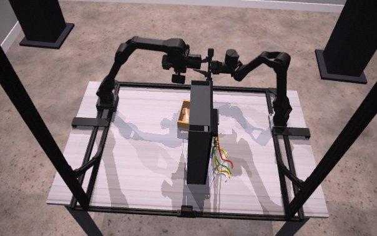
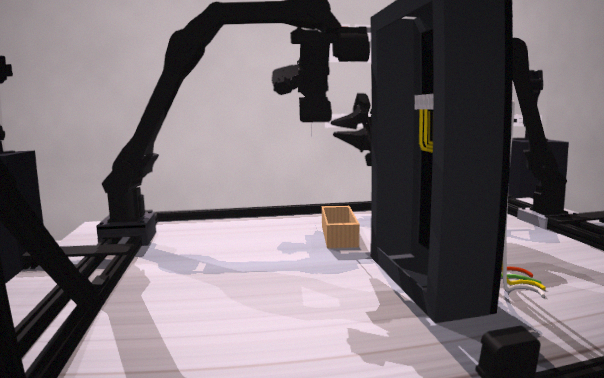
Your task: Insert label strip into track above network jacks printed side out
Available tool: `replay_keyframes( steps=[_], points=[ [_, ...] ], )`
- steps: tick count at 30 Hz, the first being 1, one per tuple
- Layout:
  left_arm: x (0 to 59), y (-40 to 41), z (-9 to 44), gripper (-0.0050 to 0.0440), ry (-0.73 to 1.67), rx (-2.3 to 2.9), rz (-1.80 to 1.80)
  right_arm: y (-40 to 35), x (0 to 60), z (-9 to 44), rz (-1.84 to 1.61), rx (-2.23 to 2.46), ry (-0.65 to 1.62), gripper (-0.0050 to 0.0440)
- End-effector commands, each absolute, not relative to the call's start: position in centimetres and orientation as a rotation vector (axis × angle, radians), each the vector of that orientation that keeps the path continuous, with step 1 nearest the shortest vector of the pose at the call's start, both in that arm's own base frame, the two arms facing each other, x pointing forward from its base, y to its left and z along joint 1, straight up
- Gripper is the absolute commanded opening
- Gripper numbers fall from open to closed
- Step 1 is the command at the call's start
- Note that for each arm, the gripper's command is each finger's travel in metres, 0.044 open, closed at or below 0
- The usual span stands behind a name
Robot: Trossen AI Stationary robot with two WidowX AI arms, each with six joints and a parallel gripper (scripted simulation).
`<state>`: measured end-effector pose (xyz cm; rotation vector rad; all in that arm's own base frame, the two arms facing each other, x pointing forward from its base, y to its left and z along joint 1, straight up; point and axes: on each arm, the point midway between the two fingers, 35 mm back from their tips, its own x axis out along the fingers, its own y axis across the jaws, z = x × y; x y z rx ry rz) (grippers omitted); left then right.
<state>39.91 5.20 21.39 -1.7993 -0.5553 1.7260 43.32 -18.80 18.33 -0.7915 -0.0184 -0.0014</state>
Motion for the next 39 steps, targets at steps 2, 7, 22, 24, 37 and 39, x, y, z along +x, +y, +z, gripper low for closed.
replay_keyframes(
  steps=[2, 7, 22, 24, 37, 39],
  points=[
    [39.7, 5.1, 22.4, -0.0050, -0.564, -1.828, 1.706, -18.8, 43.4, 18.5, -0.005, -0.800, -0.022, 0.0160],
    [39.7, 5.1, 22.4, -0.0050, -0.564, -1.828, 1.706, -18.8, 43.5, 18.5, -0.005, -0.800, -0.022, 0.0160],
    [39.7, 5.1, 22.4, -0.0050, -0.564, -1.828, 1.706, -18.8, 45.6, 18.6, -0.005, -0.800, -0.024, 0.0160],
    [39.7, 5.1, 22.4, -0.0050, -0.564, -1.828, 1.706, -18.8, 46.0, 18.7, -0.005, -0.800, -0.024, 0.0160],
    [39.7, 5.1, 22.4, -0.0050, -0.564, -1.828, 1.706, -18.7, 47.8, 18.7, -0.006, -0.800, -0.025, 0.0160],
    [39.7, 5.1, 22.4, -0.0050, -0.564, -1.828, 1.706, -18.7, 48.1, 18.7, -0.006, -0.800, -0.025, 0.0160]
  ],
)
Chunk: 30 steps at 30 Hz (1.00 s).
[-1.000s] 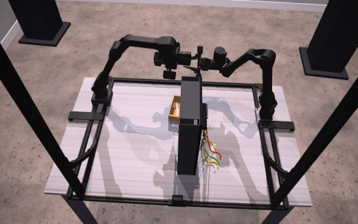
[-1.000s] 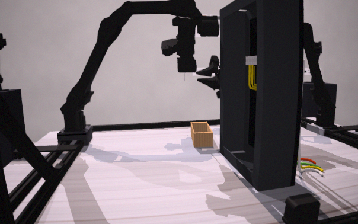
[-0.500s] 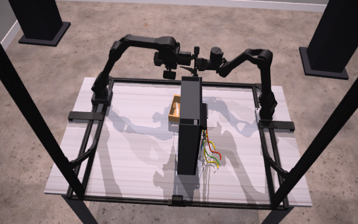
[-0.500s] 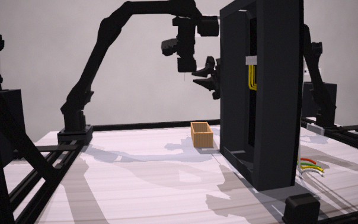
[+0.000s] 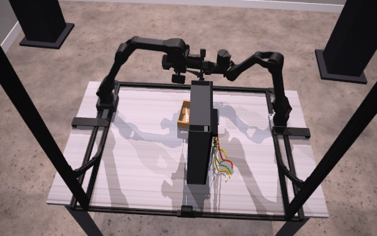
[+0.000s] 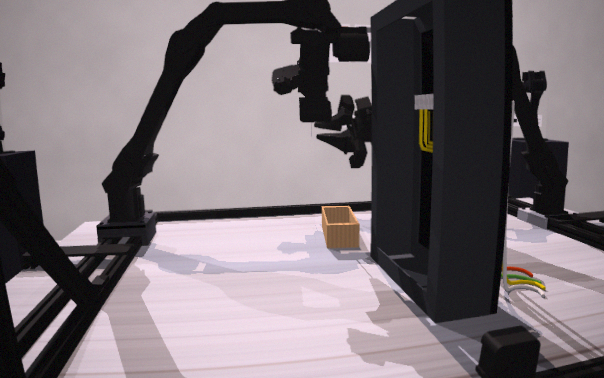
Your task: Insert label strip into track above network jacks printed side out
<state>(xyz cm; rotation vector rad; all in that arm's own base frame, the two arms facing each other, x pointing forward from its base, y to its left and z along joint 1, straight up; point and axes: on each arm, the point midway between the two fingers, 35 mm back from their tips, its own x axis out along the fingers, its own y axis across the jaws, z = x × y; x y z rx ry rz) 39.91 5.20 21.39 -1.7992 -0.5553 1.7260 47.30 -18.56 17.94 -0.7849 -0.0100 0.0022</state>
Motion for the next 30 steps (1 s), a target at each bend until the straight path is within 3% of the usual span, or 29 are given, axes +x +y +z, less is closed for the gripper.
replay_keyframes(
  steps=[1, 30],
  points=[
    [39.7, 5.1, 22.4, -0.0050, -0.564, -1.828, 1.706, -18.7, 48.2, 18.7, -0.006, -0.800, -0.025, 0.0160],
    [39.7, 5.1, 22.4, -0.0050, -0.564, -1.828, 1.706, -18.5, 49.5, 18.8, -0.006, -0.799, -0.026, 0.0160]
  ],
)
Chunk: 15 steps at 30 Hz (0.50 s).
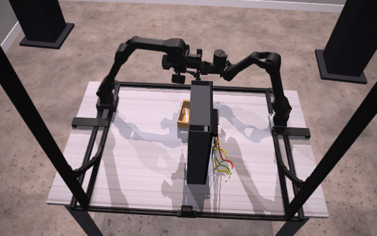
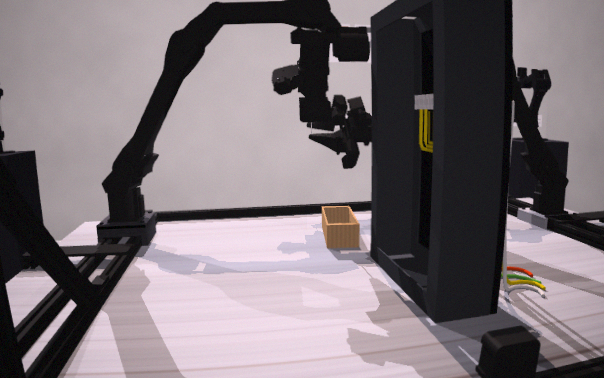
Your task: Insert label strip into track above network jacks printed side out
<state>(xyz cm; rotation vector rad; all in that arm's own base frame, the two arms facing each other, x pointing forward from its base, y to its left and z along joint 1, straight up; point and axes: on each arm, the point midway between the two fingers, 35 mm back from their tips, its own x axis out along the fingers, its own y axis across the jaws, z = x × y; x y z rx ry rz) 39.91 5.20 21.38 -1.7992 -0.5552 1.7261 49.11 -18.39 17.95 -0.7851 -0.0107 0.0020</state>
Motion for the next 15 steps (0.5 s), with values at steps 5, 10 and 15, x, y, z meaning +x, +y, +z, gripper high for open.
replay_keyframes(
  steps=[5, 10, 15],
  points=[
    [39.71, 5.14, 22.36, -0.0050, -0.564, -1.828, 1.706, -18.50, 49.45, 18.76, -0.006, -0.799, -0.026, 0.0160],
    [39.71, 5.14, 22.36, -0.0050, -0.564, -1.828, 1.706, -18.50, 49.45, 18.76, -0.006, -0.799, -0.026, 0.0160],
    [39.71, 5.14, 22.36, -0.0050, -0.564, -1.828, 1.706, -18.50, 49.45, 18.76, -0.006, -0.799, -0.026, 0.0116]
  ],
)
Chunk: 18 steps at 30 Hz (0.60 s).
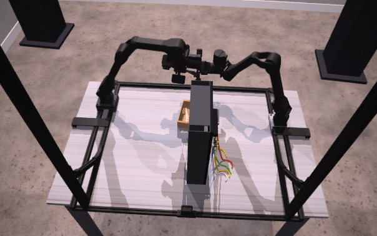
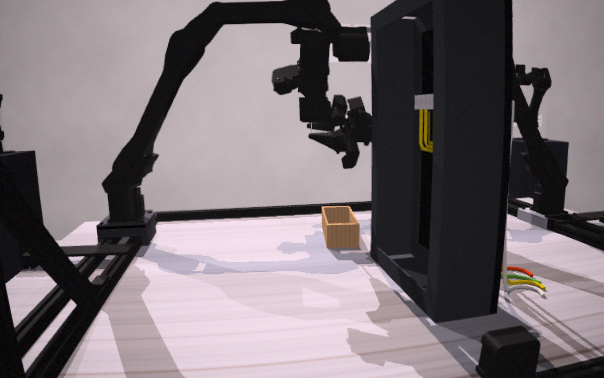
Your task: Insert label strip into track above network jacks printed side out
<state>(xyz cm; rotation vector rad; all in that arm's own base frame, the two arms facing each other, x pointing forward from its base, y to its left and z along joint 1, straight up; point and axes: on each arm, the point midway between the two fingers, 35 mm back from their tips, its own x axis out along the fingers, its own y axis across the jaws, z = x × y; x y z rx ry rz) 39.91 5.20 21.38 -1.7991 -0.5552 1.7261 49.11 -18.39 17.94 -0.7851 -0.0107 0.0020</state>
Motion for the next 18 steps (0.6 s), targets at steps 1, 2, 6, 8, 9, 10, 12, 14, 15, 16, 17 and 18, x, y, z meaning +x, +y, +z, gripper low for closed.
replay_keyframes(
  steps=[1, 2, 6, 8, 9, 10, 12, 14, 15, 16, 17, 18],
  points=[
    [39.71, 5.14, 22.36, -0.0050, -0.564, -1.828, 1.706, -18.50, 49.45, 18.76, -0.006, -0.799, -0.026, 0.0109],
    [39.71, 5.14, 22.36, -0.0050, -0.564, -1.828, 1.706, -18.50, 49.45, 18.76, -0.006, -0.799, -0.026, 0.0109],
    [39.71, 5.14, 22.36, -0.0050, -0.564, -1.828, 1.706, -18.50, 49.45, 18.76, -0.006, -0.799, -0.026, 0.0089],
    [39.71, 5.14, 22.36, -0.0050, -0.564, -1.828, 1.706, -18.50, 49.45, 18.76, -0.006, -0.799, -0.026, 0.0076],
    [39.71, 5.14, 22.36, -0.0050, -0.564, -1.828, 1.706, -18.50, 49.45, 18.76, -0.006, -0.799, -0.026, 0.0069],
    [39.71, 5.14, 22.36, -0.0050, -0.564, -1.828, 1.706, -18.50, 49.45, 18.76, -0.006, -0.799, -0.026, 0.0063],
    [39.71, 5.14, 22.36, -0.0050, -0.564, -1.828, 1.706, -18.50, 49.45, 18.76, -0.006, -0.799, -0.026, 0.0049],
    [39.71, 5.14, 22.36, -0.0050, -0.564, -1.828, 1.706, -18.50, 49.45, 18.76, -0.006, -0.799, -0.026, 0.0036],
    [39.71, 5.14, 22.36, -0.0050, -0.564, -1.828, 1.706, -18.50, 49.45, 18.76, -0.006, -0.799, -0.026, 0.0029],
    [39.71, 5.14, 22.36, -0.0050, -0.564, -1.828, 1.706, -18.50, 49.45, 18.76, -0.006, -0.799, -0.026, 0.0023],
    [39.71, 5.14, 22.36, -0.0050, -0.564, -1.828, 1.706, -18.50, 49.45, 18.76, -0.006, -0.799, -0.026, 0.0016],
    [39.71, 5.14, 22.36, -0.0050, -0.564, -1.828, 1.706, -18.50, 49.45, 18.76, -0.006, -0.799, -0.026, 0.0009]
  ],
)
